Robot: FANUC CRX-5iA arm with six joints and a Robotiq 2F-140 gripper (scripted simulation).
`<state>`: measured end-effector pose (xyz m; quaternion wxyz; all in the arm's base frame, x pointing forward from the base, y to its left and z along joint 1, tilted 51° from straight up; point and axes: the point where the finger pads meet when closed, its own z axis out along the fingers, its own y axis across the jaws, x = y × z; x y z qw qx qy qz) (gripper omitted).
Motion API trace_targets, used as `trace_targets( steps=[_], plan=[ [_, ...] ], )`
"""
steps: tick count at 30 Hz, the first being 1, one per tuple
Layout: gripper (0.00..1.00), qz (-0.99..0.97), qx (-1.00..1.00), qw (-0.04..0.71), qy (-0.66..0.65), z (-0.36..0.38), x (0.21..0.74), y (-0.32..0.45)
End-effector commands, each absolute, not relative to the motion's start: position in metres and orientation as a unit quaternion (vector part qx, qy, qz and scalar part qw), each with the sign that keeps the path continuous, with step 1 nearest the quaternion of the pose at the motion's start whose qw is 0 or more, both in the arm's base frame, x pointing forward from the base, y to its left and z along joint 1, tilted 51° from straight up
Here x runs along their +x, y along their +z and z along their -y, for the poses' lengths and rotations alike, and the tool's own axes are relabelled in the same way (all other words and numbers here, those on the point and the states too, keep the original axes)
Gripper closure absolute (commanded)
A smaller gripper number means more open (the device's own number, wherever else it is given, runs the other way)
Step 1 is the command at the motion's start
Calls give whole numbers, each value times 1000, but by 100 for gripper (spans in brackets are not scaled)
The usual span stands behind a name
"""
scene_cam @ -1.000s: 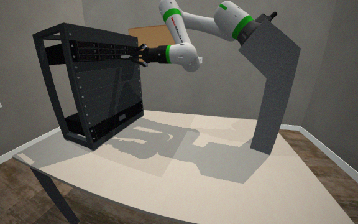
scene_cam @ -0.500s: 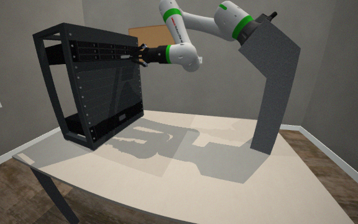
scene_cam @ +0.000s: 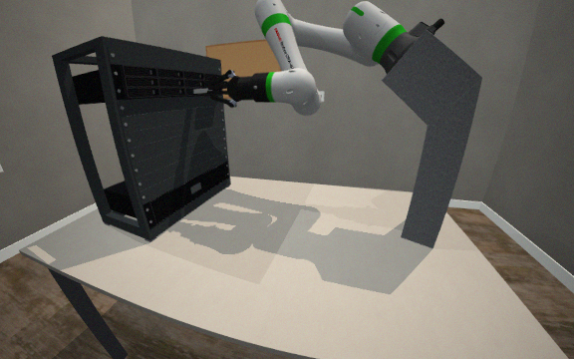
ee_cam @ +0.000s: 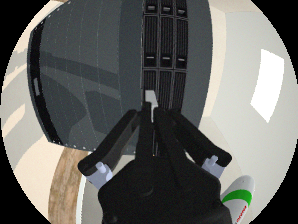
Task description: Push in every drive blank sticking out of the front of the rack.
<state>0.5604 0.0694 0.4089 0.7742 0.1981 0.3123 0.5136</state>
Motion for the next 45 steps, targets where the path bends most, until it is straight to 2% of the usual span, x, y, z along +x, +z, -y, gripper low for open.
trace_targets(
  steps=[1,26,39,45],
  plan=[
    [90,-312,198,774,514,-70,560,409],
    [90,-312,198,774,514,-68,504,350],
    [90,-312,198,774,514,-80,484,367],
    [90,-312,198,774,514,-80,493,376]
  ],
)
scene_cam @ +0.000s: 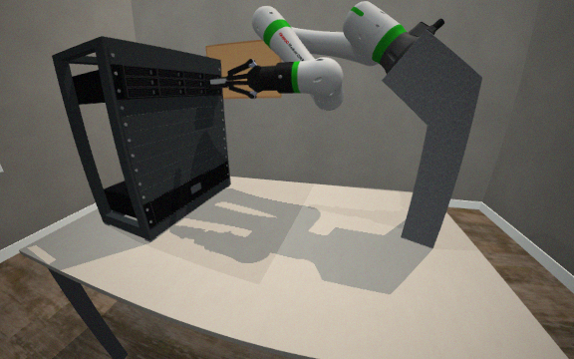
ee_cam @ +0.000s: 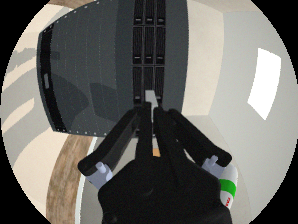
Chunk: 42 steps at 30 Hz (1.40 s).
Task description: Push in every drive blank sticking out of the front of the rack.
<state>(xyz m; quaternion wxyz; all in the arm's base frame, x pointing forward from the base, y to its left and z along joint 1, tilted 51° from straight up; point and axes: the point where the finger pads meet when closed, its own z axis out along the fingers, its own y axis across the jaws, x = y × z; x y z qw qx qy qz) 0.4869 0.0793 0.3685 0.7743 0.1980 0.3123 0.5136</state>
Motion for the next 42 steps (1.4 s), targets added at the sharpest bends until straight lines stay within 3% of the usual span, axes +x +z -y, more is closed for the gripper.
trace_targets(
  steps=[1,42],
  plan=[
    [90,-312,198,774,514,-80,497,380],
    [90,-312,198,774,514,-80,511,395]
  ],
)
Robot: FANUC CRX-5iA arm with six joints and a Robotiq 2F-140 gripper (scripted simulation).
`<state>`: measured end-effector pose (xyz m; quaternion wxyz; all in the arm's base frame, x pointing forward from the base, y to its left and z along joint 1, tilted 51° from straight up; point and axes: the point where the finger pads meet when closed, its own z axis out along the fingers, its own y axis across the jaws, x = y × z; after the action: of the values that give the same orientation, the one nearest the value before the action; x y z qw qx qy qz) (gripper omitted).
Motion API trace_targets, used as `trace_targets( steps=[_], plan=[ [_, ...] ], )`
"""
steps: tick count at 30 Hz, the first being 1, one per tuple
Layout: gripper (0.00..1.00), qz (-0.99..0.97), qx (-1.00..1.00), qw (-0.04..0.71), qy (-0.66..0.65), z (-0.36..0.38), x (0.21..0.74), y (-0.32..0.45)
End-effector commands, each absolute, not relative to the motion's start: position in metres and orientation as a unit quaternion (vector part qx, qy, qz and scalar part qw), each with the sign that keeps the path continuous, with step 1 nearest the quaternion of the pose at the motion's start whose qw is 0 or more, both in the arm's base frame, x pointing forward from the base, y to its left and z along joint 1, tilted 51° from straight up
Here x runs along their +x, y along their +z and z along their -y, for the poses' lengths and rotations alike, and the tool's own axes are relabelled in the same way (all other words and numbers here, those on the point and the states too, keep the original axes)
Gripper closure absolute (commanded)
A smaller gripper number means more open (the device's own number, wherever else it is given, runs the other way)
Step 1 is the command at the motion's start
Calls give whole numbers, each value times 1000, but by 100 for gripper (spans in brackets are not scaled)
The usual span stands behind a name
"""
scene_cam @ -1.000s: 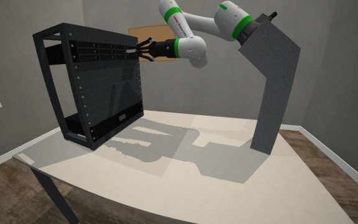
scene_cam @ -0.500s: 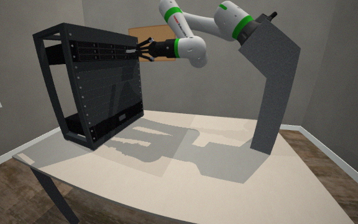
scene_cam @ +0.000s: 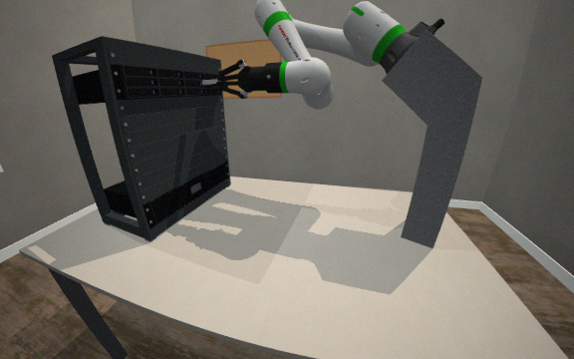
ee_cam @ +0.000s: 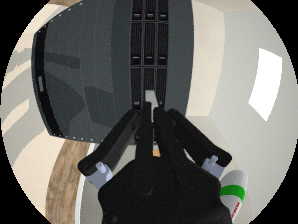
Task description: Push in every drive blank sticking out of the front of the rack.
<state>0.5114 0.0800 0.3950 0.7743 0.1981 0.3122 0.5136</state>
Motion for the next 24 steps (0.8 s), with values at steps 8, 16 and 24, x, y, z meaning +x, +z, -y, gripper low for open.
trace_targets(
  steps=[8,16,24],
  plan=[
    [90,-312,198,774,514,-80,516,401],
    [90,-312,198,774,514,-80,518,403],
    [90,-312,198,774,514,-80,520,405]
  ],
)
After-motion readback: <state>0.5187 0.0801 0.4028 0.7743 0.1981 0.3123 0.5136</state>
